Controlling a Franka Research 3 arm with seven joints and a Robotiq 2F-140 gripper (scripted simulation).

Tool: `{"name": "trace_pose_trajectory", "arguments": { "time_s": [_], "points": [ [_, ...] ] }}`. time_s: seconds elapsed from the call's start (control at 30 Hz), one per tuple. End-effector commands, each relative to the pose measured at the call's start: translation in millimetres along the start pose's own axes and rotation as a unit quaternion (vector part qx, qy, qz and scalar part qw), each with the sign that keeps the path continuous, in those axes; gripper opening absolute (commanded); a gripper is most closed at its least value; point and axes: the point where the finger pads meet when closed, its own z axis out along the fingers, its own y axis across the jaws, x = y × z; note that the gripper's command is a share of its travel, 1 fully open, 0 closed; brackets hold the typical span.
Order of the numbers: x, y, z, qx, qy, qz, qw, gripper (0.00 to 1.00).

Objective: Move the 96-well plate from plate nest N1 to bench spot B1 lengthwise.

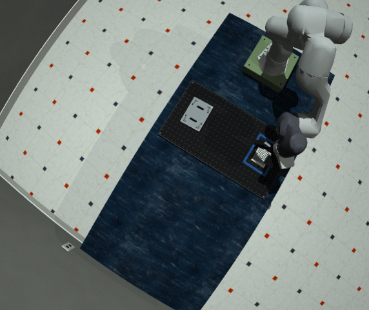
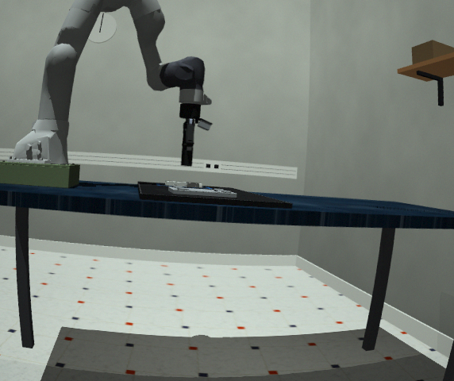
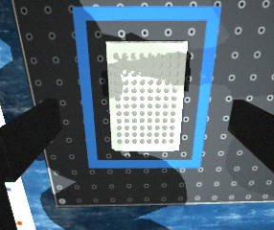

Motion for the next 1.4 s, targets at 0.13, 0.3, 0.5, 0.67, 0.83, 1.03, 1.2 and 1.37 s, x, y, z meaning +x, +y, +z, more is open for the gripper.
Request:
{"name": "trace_pose_trajectory", "arguments": {
  "time_s": [0.13,0.3,0.5,0.67,0.83,1.03,1.2,1.37],
  "points": [
    [-5.0,2.6,-15.6,-0.003,-0.008,-0.005,1.0,1.0],
    [-4.9,2.6,-17.8,-0.003,-0.008,-0.005,1.0,1.0],
    [-4.9,2.6,-17.8,-0.003,-0.008,-0.005,1.0,1.0],
    [-4.9,2.6,-17.8,-0.003,-0.008,-0.005,1.0,1.0],
    [-4.9,2.6,-17.8,-0.003,-0.008,-0.005,1.0,1.0],
    [-4.9,2.6,-17.8,-0.003,-0.008,-0.005,1.0,1.0],
    [-4.9,2.6,-17.8,-0.003,-0.008,-0.005,1.0,1.0],
    [-4.9,2.6,-17.8,-0.003,-0.008,-0.005,1.0,1.0]
  ]
}}
